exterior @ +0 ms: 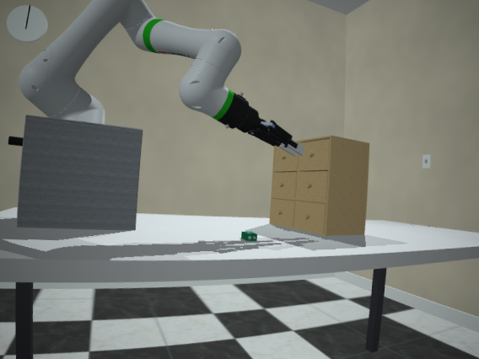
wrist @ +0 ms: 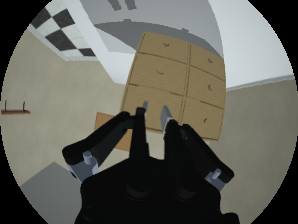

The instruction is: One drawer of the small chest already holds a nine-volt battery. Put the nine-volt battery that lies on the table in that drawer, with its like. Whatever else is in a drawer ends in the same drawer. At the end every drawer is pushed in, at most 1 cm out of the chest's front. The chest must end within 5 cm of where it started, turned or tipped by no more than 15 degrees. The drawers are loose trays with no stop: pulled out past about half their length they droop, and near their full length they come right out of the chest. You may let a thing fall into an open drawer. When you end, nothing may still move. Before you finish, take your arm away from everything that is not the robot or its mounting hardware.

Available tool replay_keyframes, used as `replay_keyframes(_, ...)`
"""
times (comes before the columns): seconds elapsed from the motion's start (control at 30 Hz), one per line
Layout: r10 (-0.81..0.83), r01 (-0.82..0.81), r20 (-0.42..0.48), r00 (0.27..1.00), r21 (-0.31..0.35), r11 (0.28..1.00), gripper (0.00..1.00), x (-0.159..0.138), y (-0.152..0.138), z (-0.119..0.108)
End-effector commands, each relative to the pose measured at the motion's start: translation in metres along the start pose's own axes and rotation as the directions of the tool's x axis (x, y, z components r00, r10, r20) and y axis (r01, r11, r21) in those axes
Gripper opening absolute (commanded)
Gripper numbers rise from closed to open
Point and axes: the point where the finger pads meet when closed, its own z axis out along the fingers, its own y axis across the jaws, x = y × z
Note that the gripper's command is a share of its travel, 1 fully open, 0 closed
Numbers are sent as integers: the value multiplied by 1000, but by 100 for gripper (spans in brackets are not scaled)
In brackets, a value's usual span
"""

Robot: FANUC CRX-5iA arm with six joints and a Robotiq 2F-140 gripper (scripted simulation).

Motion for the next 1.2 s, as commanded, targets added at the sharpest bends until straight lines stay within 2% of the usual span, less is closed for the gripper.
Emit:
replay_keyframes(0.0,0,0,0,1000,0,1000,20,-1,0,9)
replay_keyframes(0.2,0,0,0,1000,0,1000,20,-1,0,16)
replay_keyframes(1.17,0,0,0,1000,0,1000,20,-1,0,16)
